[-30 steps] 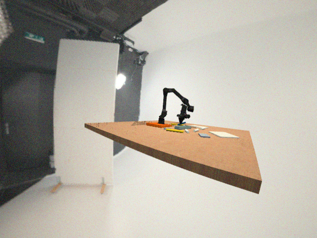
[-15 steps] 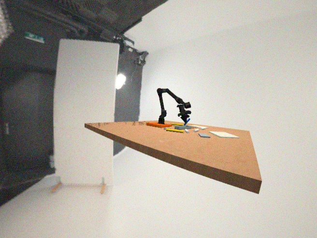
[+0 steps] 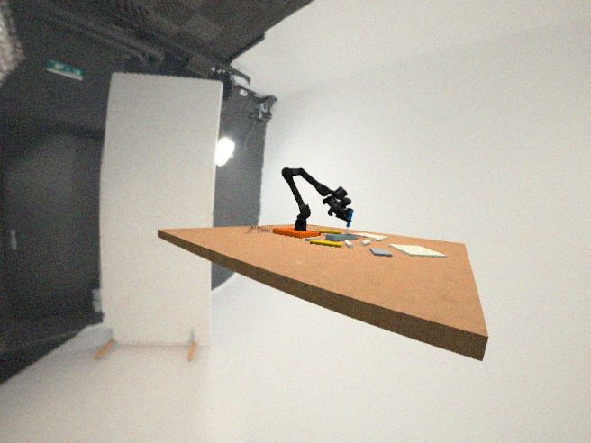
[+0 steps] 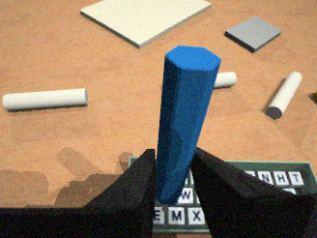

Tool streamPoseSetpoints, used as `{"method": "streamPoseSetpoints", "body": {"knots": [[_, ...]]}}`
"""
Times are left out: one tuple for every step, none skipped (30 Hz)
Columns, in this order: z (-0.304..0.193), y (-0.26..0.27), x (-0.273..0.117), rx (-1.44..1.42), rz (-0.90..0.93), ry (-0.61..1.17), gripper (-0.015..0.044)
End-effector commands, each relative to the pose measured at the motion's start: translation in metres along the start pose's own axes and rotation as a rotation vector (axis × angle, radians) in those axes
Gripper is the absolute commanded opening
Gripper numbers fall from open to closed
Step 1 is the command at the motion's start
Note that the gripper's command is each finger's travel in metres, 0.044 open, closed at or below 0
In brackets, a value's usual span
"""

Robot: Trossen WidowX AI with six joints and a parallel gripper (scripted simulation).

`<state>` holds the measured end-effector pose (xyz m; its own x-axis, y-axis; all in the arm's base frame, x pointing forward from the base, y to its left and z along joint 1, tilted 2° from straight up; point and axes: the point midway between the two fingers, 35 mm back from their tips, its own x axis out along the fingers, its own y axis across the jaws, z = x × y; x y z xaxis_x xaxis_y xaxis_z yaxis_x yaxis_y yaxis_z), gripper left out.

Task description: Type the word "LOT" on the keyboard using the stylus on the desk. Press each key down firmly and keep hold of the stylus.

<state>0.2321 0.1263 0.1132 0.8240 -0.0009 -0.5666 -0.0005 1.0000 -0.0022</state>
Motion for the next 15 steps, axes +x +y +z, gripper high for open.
{"method": "streamPoseSetpoints", "body": {"knots": [[0.025,-0.004,-0.002,0.079,-0.018,-0.109,0.0],[0.025,-0.004,-0.002,0.079,-0.018,-0.109,0.0],[0.025,-0.004,-0.002,0.079,-0.018,-0.109,0.0],[0.025,-0.004,-0.002,0.079,-0.018,-0.109,0.0],[0.025,-0.004,-0.001,0.079,-0.018,-0.109,0.0],[0.024,-0.004,0.0,0.079,-0.018,-0.109,0.0],[0.023,-0.004,0.002,0.08,-0.019,-0.109,0.0],[0.021,-0.004,0.005,0.08,-0.019,-0.109,0.0],[0.019,-0.004,0.007,0.08,-0.019,-0.109,0.0],[0.017,-0.004,0.011,0.079,-0.019,-0.109,0.0],[0.014,-0.005,0.015,0.079,-0.019,-0.11,0.0],[0.011,-0.005,0.019,0.079,-0.019,-0.11,0.0],[0.008,-0.006,0.022,0.079,-0.019,-0.11,0.0],[0.005,-0.006,0.025,0.079,-0.019,-0.11,0.0],[0.004,-0.007,0.027,0.079,-0.019,-0.11,0.0]]}}
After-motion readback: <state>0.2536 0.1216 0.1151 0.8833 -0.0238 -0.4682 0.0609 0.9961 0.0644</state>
